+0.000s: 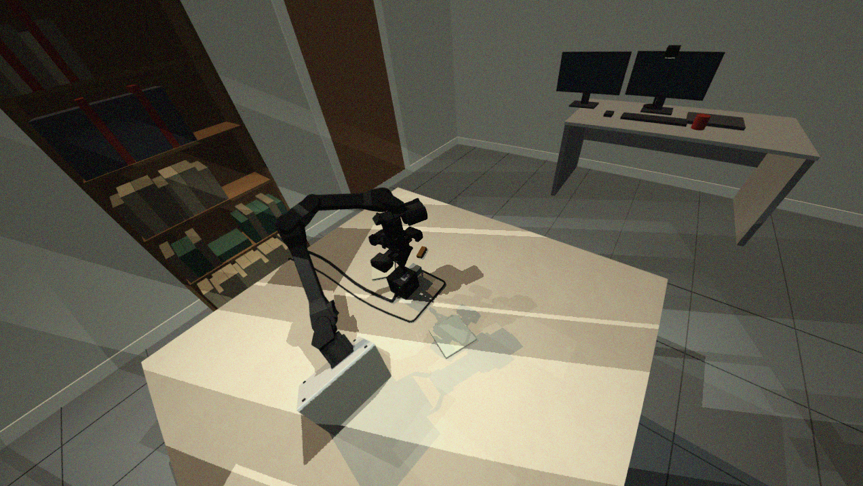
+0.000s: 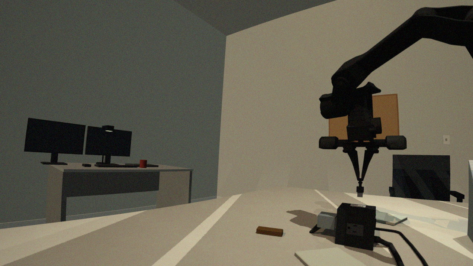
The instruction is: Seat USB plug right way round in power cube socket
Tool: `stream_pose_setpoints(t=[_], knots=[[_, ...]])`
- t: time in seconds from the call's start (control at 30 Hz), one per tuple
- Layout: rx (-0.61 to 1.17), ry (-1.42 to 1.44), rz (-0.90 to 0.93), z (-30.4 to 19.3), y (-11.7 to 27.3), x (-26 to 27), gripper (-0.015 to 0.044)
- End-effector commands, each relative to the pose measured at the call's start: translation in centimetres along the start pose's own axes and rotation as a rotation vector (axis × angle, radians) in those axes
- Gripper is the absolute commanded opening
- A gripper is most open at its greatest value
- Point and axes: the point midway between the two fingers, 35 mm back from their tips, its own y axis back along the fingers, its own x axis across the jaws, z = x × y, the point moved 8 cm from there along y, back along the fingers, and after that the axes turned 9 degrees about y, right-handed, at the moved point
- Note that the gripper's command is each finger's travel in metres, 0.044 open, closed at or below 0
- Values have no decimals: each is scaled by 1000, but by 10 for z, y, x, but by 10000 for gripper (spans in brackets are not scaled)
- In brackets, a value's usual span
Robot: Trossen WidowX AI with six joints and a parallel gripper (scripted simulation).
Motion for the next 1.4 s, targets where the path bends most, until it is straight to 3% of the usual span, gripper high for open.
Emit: stream_pose_setpoints(t=[0.0,1.37], knots=[[-6,-3,-3,0,-1,0,0],[-33,-7,-8,0,-6,-1,0]])
